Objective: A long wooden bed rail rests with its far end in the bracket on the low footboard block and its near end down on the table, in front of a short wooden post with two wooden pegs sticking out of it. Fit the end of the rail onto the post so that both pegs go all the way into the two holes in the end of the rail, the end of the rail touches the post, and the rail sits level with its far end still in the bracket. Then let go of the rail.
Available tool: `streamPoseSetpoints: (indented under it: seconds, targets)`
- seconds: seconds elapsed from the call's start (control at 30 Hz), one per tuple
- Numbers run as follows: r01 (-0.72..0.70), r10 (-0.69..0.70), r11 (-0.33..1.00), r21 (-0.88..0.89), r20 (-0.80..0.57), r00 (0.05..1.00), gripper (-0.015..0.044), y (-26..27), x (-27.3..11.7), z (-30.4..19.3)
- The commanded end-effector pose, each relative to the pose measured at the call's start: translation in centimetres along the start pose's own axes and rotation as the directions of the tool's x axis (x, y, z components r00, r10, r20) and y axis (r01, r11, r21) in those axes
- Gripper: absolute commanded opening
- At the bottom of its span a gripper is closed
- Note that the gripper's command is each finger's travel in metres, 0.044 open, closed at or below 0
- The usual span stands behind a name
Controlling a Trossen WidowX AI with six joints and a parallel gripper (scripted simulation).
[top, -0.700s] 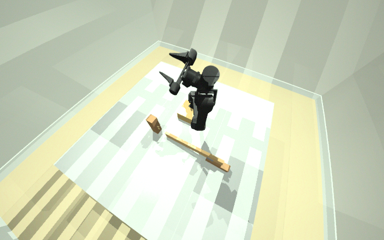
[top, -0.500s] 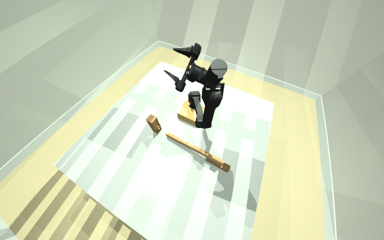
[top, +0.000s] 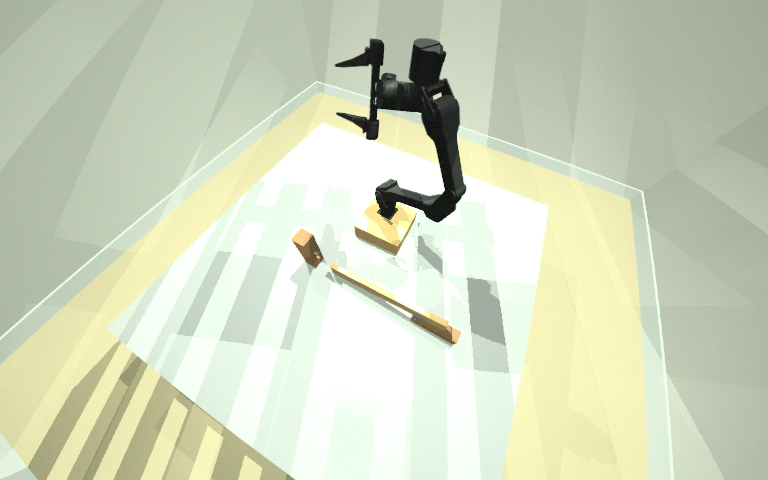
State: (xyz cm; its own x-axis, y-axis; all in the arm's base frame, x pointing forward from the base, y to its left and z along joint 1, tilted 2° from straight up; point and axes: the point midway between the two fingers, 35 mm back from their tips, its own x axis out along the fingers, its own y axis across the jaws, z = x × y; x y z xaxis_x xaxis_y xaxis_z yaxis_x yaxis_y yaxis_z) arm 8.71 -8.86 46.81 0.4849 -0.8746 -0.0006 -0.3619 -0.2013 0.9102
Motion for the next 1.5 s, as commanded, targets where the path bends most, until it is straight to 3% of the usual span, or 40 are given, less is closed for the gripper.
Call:
streamPoseSetpoints:
  seconds: [0.0, 0.2, 0.37, 0.57, 0.77, 0.97, 1.2, 1.33, 1.47]
  targets:
    - [0.188, -0.235, 0.911, -0.367, -0.088, 0.968, 0.0440, -2.0, 5.6, 3.5]
    - [0.226, -0.396, 0.747, -0.625, -0.145, 0.907, 0.0440, -5.0, 9.3, 3.8]
    - [0.170, -0.528, 0.552, -0.816, -0.184, 0.829, 0.0440, -8.4, 11.9, 3.2]
    - [-0.012, -0.673, 0.288, -0.958, -0.211, 0.709, 0.0440, -13.3, 14.2, 1.5]
    - [-0.293, -0.799, 0.036, -0.955, -0.203, 0.566, 0.0440, -19.0, 15.3, -0.5]
    - [-0.617, -0.898, -0.142, -0.774, -0.162, 0.409, 0.0440, -25.2, 14.9, -2.9]
    - [-0.921, -0.972, -0.183, -0.344, -0.079, 0.223, 0.0440, -32.6, 12.3, -5.7]
    - [-0.992, -0.992, -0.124, -0.006, 0.016, 0.124, 0.0440, -37.0, 9.9, -6.7]
    - [-0.945, -0.990, -0.003, 0.328, 0.132, 0.049, 0.0440, -41.1, 7.2, -7.2]
